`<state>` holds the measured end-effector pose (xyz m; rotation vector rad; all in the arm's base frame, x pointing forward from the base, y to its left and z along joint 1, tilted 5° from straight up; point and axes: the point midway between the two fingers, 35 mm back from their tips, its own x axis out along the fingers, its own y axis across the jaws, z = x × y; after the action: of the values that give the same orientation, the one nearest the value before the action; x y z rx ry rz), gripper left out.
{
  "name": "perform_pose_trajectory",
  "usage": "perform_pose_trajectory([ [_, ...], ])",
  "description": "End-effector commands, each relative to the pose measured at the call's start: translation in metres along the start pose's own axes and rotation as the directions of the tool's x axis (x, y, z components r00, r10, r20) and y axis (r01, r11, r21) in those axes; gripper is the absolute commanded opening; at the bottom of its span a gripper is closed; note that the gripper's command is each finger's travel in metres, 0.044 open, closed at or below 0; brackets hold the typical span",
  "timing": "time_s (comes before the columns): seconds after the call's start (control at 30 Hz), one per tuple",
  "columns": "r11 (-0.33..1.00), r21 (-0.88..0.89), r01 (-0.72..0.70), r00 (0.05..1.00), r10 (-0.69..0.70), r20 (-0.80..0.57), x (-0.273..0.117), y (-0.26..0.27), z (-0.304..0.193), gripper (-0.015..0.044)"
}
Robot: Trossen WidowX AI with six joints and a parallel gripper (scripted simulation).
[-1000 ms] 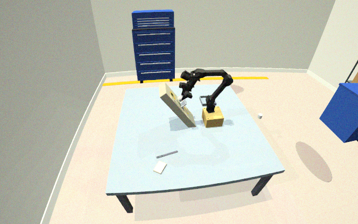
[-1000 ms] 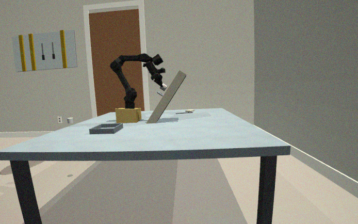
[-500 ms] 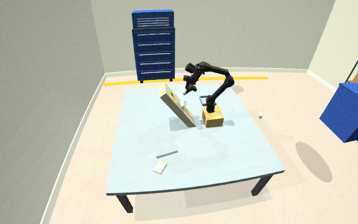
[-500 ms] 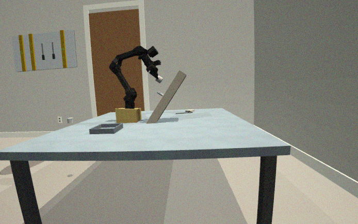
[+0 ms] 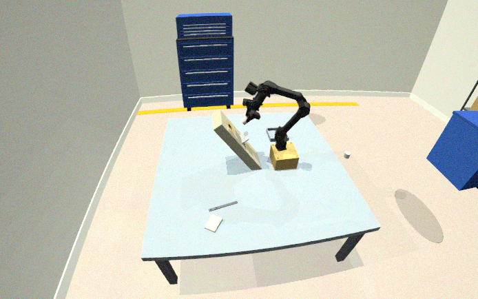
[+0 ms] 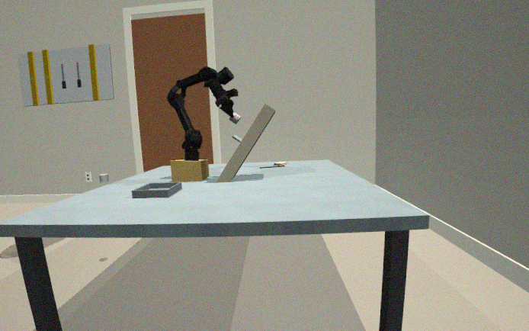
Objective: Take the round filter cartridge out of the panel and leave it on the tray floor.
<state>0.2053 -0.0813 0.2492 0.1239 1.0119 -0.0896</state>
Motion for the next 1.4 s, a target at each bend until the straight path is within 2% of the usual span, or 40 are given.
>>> perform_pose_trajectory([
  [0.0,1.0,-0.006,0.0,1.0,0.0,0.013,0.0,-0.011,0.003,0.0],
  [0.4,1.0,0.006,0.002,1.0,-0.002,0.009,0.004,-0.038,-0.003,0.0],
  [0.73,0.958,0.248,0.146,0.989,-0.143,-0.03,0.008,-0.087,-0.024,0.0],
  [1.03,0.834,0.478,0.277,0.959,-0.273,-0.079,0.006,-0.133,-0.05,0.0],
  [1.37,0.612,0.688,0.39,0.904,-0.396,-0.161,-0.002,-0.177,-0.09,0.0],
])
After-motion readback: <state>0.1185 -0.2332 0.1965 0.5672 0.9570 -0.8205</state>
